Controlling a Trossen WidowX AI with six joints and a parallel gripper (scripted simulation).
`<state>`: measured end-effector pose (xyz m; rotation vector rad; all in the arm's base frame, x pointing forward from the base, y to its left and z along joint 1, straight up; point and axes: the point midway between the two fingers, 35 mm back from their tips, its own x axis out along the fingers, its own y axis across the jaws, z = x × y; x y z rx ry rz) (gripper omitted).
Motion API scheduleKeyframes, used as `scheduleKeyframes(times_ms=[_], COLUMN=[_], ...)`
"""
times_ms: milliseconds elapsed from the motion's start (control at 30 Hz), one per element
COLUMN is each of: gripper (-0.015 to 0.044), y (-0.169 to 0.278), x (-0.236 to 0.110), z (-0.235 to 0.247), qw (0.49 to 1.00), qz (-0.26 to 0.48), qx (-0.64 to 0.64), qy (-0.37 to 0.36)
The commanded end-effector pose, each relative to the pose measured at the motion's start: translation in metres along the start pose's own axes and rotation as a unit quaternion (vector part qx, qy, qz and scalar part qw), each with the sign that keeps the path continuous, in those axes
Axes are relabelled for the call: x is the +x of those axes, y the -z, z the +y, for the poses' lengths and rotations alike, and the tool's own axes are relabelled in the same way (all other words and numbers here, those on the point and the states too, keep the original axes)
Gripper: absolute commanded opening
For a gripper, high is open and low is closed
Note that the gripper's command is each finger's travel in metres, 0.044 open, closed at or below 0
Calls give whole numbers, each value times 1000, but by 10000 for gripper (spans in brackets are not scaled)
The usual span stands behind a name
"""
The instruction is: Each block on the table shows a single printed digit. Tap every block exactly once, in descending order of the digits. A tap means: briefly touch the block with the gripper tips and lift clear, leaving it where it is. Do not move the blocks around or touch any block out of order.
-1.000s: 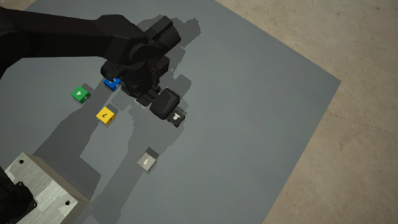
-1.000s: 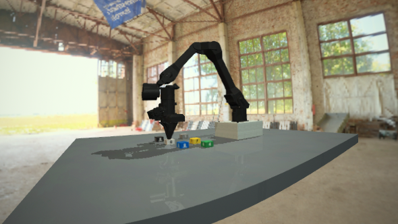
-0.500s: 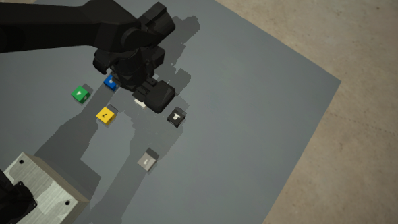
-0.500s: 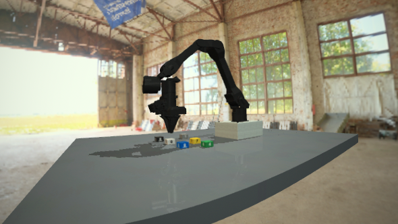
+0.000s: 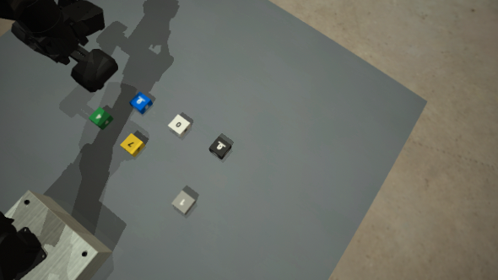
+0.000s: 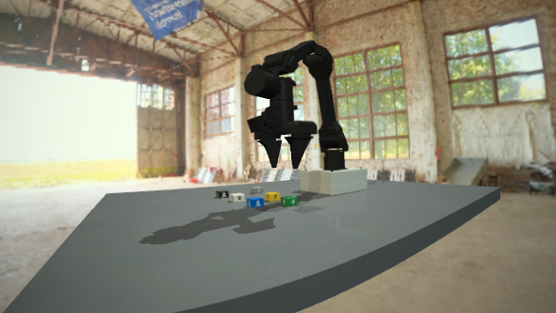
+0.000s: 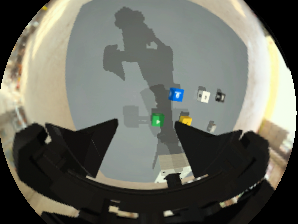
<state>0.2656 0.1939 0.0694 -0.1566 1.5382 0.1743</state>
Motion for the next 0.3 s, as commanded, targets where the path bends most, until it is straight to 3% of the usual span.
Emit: scheduleKeyframes(times_ms=[0, 267], gripper=[400, 400], y=[27, 54], x=[-18, -29], z=[37, 64], qw=[1000, 1000], qz=[-3, -1], qx=[7, 10], qy=[-3, -5])
